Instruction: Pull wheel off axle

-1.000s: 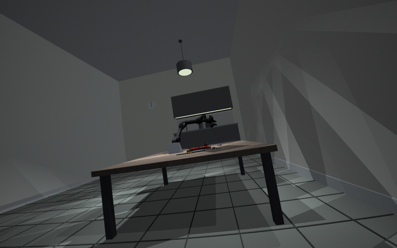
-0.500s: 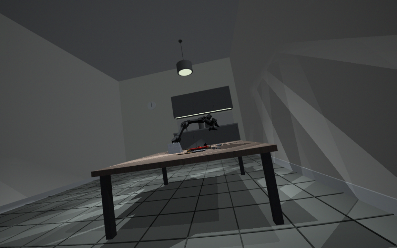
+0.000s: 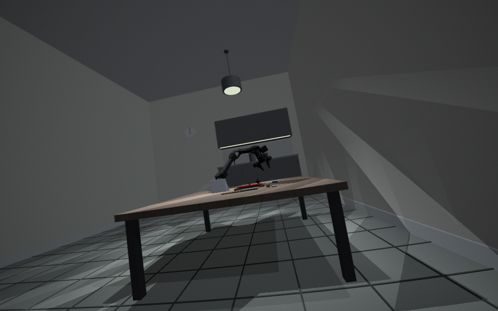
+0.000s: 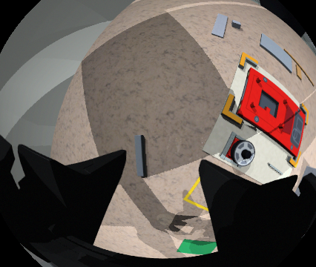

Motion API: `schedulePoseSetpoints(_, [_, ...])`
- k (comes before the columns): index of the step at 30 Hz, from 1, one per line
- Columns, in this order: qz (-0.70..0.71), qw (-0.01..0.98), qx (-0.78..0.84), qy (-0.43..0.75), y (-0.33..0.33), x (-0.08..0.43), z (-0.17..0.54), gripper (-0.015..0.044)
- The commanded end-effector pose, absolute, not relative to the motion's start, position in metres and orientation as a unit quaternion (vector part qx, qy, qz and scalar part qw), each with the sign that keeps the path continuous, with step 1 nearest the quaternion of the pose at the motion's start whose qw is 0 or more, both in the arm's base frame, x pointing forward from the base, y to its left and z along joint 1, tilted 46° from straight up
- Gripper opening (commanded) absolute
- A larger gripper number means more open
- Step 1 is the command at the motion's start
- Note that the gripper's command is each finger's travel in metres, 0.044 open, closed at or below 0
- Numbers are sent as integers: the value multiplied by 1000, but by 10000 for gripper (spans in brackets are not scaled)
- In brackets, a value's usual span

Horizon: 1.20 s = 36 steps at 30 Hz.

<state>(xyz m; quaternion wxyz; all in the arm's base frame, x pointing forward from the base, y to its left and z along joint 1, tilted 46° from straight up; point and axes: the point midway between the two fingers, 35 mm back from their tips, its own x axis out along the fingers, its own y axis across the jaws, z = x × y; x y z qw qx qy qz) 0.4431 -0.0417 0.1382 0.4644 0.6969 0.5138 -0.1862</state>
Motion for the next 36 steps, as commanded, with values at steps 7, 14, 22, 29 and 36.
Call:
schedulePoseSetpoints(7, [-269, 267, 682, 625, -47, 367, 92, 300])
schedulePoseSetpoints(14, [-270, 263, 682, 627, -47, 366, 92, 300])
schedulePoseSetpoints(22, [-270, 263, 682, 627, -50, 358, 86, 300])
schedulePoseSetpoints(29, [-271, 264, 682, 626, -33, 362, 68, 300])
schedulePoseSetpoints(36, [-270, 263, 682, 627, -9, 363, 45, 300])
